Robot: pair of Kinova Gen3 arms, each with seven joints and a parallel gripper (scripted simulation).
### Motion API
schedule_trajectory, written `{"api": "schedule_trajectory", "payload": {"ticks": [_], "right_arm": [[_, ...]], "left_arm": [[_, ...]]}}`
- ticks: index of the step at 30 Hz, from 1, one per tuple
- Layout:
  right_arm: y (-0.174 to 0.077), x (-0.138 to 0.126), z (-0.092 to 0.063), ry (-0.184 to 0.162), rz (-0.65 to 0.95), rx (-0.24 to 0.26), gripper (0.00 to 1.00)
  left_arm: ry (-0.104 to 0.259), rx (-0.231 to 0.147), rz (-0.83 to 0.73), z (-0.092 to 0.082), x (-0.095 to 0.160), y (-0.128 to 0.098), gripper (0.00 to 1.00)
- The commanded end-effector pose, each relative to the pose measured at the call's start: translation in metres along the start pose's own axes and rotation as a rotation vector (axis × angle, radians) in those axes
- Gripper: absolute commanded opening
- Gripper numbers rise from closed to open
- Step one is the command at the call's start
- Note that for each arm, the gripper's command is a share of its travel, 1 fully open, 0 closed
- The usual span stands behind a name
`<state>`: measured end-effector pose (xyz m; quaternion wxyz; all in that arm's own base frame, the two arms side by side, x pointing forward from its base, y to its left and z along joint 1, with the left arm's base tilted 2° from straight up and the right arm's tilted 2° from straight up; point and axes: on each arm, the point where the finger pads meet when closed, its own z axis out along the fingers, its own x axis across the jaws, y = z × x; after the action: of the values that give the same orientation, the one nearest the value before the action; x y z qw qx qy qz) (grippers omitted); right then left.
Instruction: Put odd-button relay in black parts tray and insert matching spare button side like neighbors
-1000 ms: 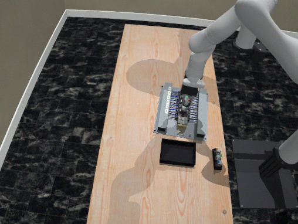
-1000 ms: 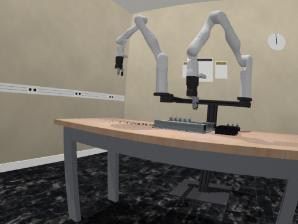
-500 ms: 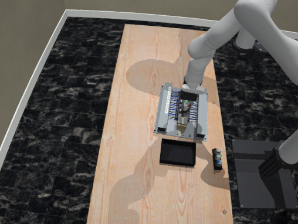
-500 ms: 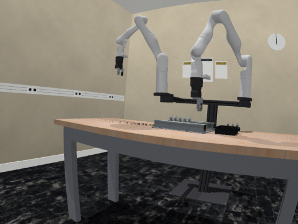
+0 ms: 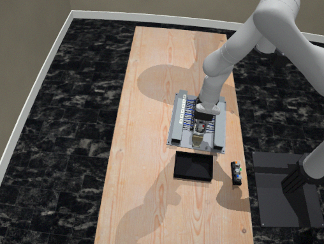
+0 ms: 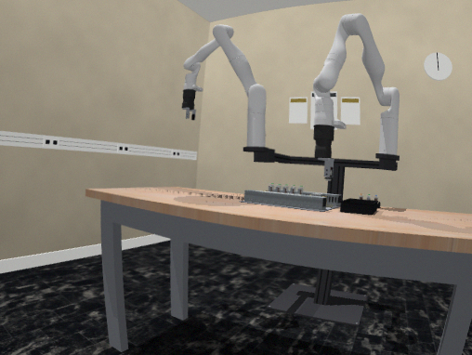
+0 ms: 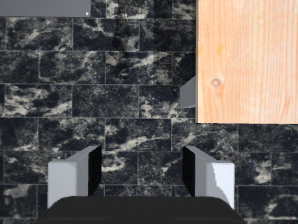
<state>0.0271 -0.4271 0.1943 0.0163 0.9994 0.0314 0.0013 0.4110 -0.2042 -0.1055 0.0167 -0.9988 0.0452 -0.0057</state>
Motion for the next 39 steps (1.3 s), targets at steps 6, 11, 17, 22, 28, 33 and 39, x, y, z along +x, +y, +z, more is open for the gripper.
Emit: {"api": "schedule_trajectory", "payload": {"ticks": [6,11,17,22,28,33,39], "right_arm": [[0.000,0.000,-0.001,0.000,0.000,-0.002,1.00],[0.000,0.000,-0.001,0.000,0.000,-0.002,1.00],[0.000,0.000,-0.001,0.000,0.000,-0.002,1.00],[0.000,0.000,-0.001,0.000,0.000,-0.002,1.00],[0.000,0.000,-0.001,0.000,0.000,-0.002,1.00],[0.000,0.000,-0.001,0.000,0.000,-0.002,1.00],[0.000,0.000,-0.001,0.000,0.000,-0.002,1.00]], "left_arm": [[0.003,-0.001,0.000,0.005,0.002,-0.030,0.00],[0.003,-0.001,0.001,0.007,0.002,-0.042,0.00],[0.003,-0.001,0.001,0.012,0.003,-0.065,0.00],[0.003,-0.001,0.001,0.016,0.003,-0.084,0.00],[0.003,-0.001,0.001,0.019,0.003,-0.099,0.00],[0.003,-0.001,0.001,0.022,0.004,-0.117,0.00],[0.003,-0.001,0.001,0.027,0.004,-0.138,0.00]]}}
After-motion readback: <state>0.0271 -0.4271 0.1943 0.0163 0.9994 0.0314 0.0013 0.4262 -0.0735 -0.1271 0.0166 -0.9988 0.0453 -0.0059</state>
